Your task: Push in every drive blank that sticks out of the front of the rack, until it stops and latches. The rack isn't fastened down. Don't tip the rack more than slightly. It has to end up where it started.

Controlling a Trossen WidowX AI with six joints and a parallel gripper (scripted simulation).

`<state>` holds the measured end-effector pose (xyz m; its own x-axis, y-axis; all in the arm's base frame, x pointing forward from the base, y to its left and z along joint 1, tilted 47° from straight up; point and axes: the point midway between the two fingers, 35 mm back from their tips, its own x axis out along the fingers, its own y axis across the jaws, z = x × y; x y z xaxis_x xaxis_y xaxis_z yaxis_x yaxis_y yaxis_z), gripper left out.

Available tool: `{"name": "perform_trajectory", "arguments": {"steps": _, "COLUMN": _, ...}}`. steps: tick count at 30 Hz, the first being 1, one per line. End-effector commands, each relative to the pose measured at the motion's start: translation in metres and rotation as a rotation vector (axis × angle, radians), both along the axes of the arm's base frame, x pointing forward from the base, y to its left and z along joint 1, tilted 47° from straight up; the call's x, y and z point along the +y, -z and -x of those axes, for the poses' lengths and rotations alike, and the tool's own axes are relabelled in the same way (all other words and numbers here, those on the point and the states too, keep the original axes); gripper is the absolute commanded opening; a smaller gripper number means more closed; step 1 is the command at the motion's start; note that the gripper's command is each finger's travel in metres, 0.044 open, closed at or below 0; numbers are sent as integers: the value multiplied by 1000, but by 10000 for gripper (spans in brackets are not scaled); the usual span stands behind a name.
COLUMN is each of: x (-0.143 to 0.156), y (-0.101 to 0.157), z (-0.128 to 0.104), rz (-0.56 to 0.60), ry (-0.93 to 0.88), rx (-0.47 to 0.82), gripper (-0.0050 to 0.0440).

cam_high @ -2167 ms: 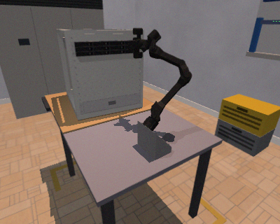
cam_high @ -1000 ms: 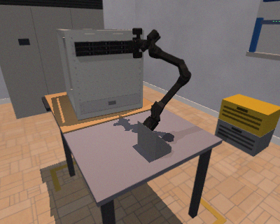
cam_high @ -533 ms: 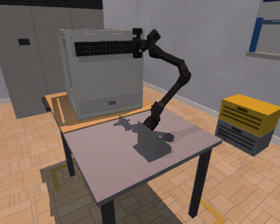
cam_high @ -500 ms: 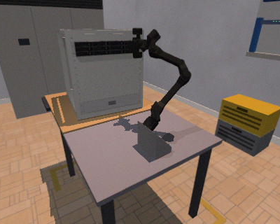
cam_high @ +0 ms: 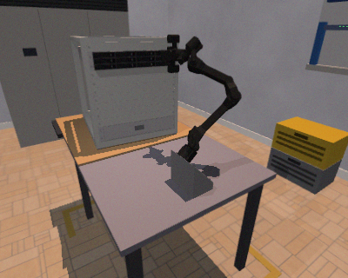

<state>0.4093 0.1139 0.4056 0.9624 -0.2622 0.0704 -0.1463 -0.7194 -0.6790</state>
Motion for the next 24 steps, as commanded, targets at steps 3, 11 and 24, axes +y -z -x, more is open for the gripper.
{"name": "perform_trajectory", "arguments": {"steps": 3, "x": 8, "y": -1, "z": 28, "rz": -3, "ry": -5, "rx": -10, "gripper": -50}}
{"name": "perform_trajectory", "arguments": {"steps": 11, "x": 4, "y": 4, "z": 31, "rz": -3, "ry": -5, "rx": -10, "gripper": -50}}
{"name": "perform_trajectory", "arguments": {"steps": 24, "x": -11, "y": 26, "z": 39, "rz": -3, "ry": -5, "rx": -10, "gripper": -50}}
